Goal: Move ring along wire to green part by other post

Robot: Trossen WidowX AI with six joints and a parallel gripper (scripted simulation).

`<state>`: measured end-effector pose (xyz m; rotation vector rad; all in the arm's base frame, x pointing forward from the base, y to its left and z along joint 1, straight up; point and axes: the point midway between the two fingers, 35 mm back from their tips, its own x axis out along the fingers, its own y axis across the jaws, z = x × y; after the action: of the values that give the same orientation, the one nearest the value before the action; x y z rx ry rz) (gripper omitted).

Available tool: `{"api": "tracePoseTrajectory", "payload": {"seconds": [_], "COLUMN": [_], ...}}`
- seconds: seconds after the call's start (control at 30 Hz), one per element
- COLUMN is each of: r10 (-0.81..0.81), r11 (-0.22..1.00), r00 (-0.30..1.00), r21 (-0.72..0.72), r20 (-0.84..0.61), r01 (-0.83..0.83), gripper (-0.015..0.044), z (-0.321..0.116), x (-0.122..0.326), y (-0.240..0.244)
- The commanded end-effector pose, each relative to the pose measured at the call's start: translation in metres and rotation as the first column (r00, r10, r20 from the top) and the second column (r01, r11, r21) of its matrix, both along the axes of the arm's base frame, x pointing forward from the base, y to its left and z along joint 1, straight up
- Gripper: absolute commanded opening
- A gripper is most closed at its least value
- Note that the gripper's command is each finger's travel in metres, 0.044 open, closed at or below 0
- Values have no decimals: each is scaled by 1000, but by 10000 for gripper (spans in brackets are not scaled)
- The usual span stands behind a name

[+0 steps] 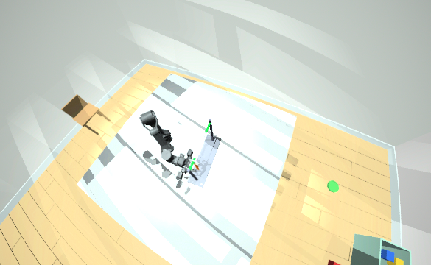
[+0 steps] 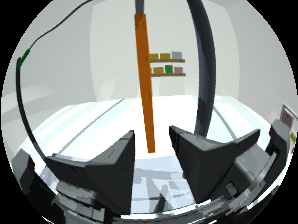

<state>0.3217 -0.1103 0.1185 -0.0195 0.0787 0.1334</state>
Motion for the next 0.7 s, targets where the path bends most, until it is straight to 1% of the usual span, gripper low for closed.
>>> {"api": "tracePoseTrajectory", "payload": {"seconds": [0.0,0.33,0.67], "r10": [-3,-3,-3], "r11": [1000,1000,1000], "r00": [1000,1000,1000], "r21": [-1,0,0], "r20": [8,11,11], "r01": [3,3,3], "gripper": [160,160,160], "z": [2,0,0], "x": [9,24,25], "y": [0,4,5]}}
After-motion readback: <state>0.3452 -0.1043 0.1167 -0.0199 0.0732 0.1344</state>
